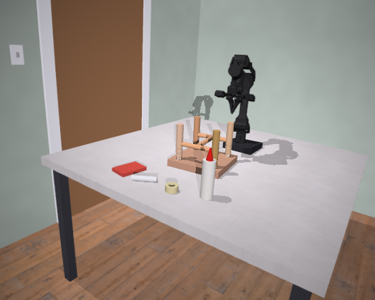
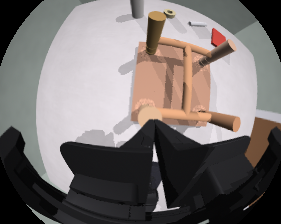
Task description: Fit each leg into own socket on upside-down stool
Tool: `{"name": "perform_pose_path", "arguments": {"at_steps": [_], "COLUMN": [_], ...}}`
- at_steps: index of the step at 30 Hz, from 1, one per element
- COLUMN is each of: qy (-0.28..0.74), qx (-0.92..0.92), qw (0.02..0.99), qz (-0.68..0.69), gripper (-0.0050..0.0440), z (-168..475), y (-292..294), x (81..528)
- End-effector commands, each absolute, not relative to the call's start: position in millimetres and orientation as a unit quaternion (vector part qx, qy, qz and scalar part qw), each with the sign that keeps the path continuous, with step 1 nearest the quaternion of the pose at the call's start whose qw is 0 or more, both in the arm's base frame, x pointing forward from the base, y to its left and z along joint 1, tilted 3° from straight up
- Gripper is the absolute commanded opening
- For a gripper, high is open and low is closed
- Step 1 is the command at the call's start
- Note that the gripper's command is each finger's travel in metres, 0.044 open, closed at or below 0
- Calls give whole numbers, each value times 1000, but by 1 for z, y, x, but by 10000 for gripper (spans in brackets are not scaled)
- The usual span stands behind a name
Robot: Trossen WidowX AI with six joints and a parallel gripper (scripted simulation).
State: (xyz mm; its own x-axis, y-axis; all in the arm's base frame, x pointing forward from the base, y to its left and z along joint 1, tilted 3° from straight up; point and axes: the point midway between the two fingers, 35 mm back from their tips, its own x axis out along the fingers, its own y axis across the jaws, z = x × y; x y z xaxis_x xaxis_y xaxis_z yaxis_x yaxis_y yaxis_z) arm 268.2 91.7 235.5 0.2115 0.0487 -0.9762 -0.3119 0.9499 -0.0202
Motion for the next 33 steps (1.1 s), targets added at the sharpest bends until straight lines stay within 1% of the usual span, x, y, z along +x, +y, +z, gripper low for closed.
{"name": "perform_pose_path", "arguments": {"at_steps": [1,7,33], "qy": [620,620,620], "qx": [-106,-106,-106], "qw": [769,769,769], "qz": [114,114,114], "gripper": [0,0,0], "z": [231,209,188], "y": [91,89,89], "x": [266,264,264]}}
